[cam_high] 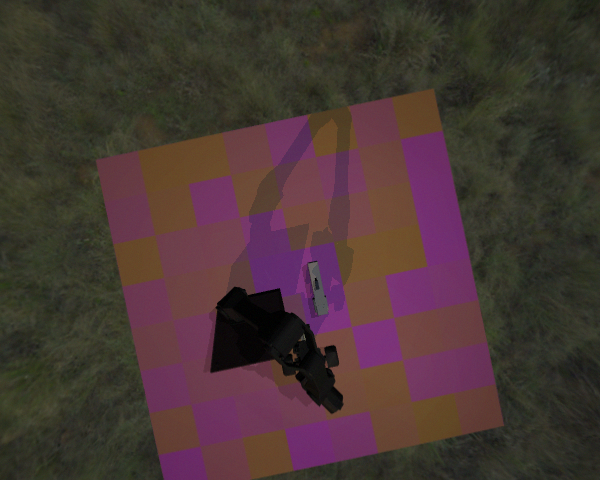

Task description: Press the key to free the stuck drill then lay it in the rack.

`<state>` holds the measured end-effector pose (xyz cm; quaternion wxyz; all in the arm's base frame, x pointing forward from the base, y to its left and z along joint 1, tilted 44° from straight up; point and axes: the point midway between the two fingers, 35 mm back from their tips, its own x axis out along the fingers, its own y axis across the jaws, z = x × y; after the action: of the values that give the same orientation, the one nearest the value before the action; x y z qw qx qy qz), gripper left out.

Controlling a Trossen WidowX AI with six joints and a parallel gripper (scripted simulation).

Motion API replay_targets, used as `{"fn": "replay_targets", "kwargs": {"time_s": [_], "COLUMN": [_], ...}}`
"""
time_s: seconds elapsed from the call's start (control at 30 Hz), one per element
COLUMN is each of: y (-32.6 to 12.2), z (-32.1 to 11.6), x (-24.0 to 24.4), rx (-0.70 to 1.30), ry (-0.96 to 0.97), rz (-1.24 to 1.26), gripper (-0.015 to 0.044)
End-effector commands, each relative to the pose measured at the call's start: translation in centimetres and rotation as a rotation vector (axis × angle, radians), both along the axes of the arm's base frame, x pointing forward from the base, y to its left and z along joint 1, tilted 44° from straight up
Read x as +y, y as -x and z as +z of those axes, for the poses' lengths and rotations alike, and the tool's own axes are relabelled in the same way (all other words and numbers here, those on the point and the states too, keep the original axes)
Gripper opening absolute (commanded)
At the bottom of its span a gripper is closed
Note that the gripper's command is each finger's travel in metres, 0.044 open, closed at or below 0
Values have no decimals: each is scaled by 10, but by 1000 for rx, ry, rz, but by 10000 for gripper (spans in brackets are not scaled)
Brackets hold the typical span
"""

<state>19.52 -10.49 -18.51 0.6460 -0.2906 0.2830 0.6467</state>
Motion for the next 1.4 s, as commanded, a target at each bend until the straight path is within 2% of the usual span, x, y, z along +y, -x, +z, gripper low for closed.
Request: {"fn": "replay_targets", "kwargs": {"time_s": [0.0, 0.53, 1.1, 1.2, 1.37], "y": [0, 0, 0, 1, 7], "z": [0, 0, 56, 52, 41], "x": [0, 0, -53, -50, -63], "rx": [0, 0, 7, 19, 298], "ry": [0, 0, -14, -13, 75], "rz": [0, 0, 6, -11, -311], "gripper": [26, 440, 440, 440, 440]}}
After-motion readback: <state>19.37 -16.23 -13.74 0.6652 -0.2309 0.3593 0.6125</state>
